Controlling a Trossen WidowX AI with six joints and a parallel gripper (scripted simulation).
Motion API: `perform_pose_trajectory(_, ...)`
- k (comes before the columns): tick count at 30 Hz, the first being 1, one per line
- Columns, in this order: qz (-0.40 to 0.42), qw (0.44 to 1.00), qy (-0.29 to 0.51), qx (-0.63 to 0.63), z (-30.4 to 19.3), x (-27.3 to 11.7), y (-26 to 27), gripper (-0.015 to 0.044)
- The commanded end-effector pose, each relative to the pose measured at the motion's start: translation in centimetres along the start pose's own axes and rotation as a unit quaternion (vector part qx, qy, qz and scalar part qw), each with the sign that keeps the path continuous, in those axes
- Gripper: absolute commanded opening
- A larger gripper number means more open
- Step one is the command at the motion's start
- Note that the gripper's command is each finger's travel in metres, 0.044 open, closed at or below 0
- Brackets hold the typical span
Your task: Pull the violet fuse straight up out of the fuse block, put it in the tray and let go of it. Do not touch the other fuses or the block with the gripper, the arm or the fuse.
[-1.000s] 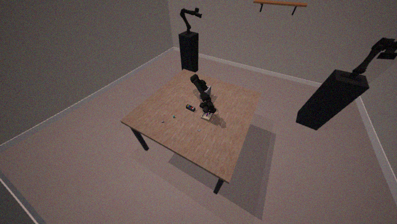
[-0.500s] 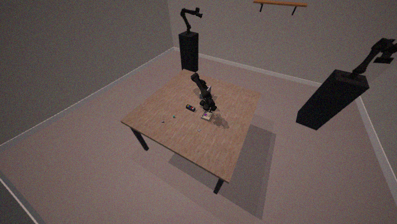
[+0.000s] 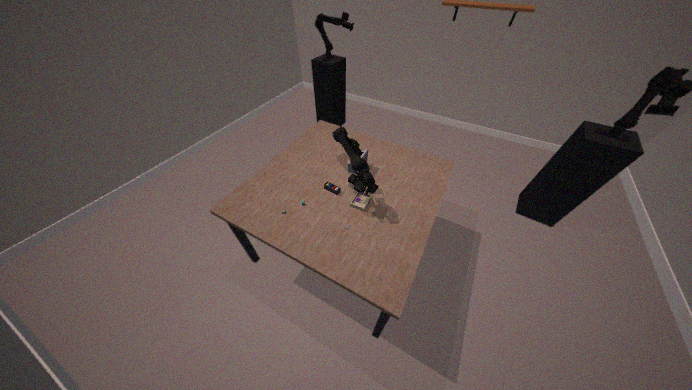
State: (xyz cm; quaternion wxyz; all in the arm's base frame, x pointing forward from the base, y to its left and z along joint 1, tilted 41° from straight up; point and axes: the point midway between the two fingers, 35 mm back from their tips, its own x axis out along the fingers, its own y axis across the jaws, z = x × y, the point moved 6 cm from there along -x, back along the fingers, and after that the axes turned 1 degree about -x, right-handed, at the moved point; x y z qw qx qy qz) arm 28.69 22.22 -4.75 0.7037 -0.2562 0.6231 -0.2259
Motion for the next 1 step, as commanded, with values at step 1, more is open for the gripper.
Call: perform_pose_trajectory(1,0.000,1.000,0.000,0.000,0.00,0.01,0.00,0.0330)
